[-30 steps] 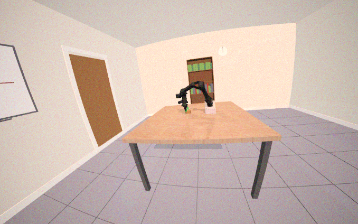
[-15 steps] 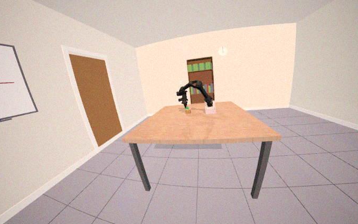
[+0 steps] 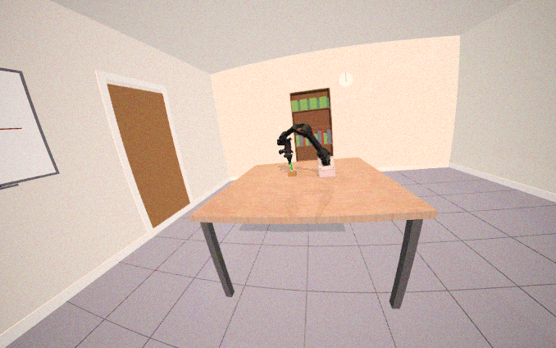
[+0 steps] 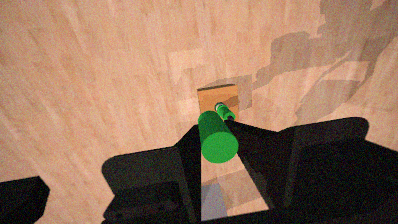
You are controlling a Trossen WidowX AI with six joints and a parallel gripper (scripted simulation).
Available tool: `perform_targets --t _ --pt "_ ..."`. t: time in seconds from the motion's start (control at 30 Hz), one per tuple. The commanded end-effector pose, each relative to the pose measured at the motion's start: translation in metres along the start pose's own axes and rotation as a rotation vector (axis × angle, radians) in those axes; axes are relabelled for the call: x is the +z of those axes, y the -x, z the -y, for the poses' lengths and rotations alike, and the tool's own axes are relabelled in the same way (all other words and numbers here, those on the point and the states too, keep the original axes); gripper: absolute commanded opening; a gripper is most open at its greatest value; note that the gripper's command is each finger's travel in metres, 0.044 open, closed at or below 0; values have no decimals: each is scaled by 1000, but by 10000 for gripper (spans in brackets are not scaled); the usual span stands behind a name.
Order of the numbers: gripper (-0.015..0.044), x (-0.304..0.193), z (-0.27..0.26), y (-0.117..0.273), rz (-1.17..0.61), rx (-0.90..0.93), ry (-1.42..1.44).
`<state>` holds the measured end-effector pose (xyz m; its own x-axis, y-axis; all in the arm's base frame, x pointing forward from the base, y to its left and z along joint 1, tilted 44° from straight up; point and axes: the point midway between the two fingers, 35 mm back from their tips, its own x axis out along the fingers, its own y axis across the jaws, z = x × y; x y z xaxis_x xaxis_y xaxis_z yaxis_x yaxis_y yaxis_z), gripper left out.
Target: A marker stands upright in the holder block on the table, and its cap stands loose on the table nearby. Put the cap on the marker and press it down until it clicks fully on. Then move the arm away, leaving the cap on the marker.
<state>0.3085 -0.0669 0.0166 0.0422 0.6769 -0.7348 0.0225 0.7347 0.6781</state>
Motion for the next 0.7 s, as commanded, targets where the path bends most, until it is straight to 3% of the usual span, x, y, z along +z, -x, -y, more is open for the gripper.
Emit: perform_targets --t 0.0,0.67 --pt "0 -3 19 8 2 1 11" --pt "0 -7 32 -1 2 10 13"
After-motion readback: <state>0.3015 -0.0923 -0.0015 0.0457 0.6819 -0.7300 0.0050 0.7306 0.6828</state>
